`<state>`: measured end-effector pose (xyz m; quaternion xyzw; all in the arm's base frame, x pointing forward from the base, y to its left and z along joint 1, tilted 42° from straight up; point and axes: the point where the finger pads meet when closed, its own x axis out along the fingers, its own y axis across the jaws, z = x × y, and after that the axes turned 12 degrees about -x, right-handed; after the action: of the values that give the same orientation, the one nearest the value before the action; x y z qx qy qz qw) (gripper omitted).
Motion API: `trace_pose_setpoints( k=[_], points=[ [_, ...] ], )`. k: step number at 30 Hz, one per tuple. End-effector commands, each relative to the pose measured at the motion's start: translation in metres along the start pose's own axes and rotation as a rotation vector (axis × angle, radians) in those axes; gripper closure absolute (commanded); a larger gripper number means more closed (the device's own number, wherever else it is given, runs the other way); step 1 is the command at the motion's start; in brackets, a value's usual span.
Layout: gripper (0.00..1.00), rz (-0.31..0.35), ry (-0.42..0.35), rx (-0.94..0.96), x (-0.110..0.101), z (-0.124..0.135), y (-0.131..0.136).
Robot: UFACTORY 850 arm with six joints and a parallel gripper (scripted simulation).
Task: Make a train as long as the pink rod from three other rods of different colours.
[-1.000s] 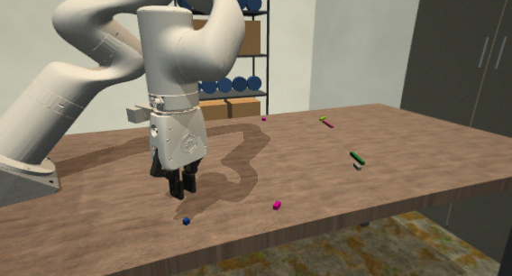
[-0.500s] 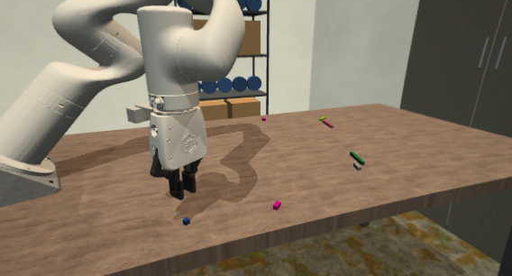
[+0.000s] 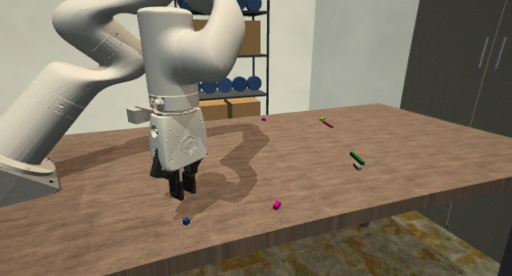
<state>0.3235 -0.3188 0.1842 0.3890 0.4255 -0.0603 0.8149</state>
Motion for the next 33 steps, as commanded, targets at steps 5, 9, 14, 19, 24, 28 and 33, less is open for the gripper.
trace_pose_setpoints(
  k=[5, 9, 14, 19, 24, 28, 33],
  points=[
    [0.76, -0.001, -0.001, 0.0, 0.005, 0.001, 0.0],
    [0.76, -0.001, -0.001, 0.0, 0.009, 0.001, 0.0],
    [0.76, -0.001, -0.001, 0.0, 0.013, 0.001, 0.0],
    [0.76, -0.001, -0.001, 0.0, 0.021, 0.001, 0.0],
    [0.76, -0.001, -0.001, 0.0, 0.029, 0.001, 0.0],
    [0.76, -0.001, -0.001, 0.0, 0.035, 0.001, 0.0],
    [0.76, -0.001, -0.001, 0.0, 0.039, 0.001, 0.0]
  ],
)
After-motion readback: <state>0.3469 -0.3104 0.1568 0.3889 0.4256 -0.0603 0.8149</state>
